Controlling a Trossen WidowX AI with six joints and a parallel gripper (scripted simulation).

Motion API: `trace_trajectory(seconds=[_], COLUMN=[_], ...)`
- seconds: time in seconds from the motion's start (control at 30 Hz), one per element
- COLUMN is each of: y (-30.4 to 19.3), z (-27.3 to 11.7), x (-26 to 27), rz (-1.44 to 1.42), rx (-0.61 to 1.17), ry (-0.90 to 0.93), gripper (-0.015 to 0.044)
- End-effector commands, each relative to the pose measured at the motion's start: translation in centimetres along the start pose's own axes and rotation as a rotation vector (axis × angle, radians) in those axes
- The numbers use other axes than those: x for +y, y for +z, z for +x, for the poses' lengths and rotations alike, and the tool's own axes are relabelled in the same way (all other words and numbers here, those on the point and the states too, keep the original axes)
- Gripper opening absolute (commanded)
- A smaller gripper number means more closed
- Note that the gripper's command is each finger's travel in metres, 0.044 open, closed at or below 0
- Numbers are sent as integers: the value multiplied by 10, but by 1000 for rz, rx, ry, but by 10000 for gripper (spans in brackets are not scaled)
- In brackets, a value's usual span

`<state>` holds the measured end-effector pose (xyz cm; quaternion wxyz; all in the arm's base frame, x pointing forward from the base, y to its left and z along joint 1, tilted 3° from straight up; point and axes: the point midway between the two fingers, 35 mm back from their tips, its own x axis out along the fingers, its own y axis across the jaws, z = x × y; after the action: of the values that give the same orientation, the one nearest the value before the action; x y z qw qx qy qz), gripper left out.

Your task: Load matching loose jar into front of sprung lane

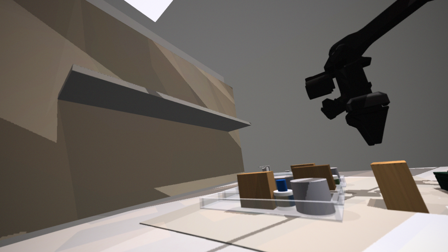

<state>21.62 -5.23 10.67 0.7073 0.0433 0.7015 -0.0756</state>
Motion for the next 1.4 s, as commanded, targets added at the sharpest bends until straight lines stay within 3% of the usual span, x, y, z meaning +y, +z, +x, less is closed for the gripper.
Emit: trace_trajectory(seconds=[0.0,0.1,1.3,1.37], y=[-3,-4,-4,-4], z=[21,39,84,84], x=[-2,-3,-4,-4], rz=[16,16,16,16], rx=[11,11,12,12], ry=[4,4,4,4], gripper=[440,440,440,387])
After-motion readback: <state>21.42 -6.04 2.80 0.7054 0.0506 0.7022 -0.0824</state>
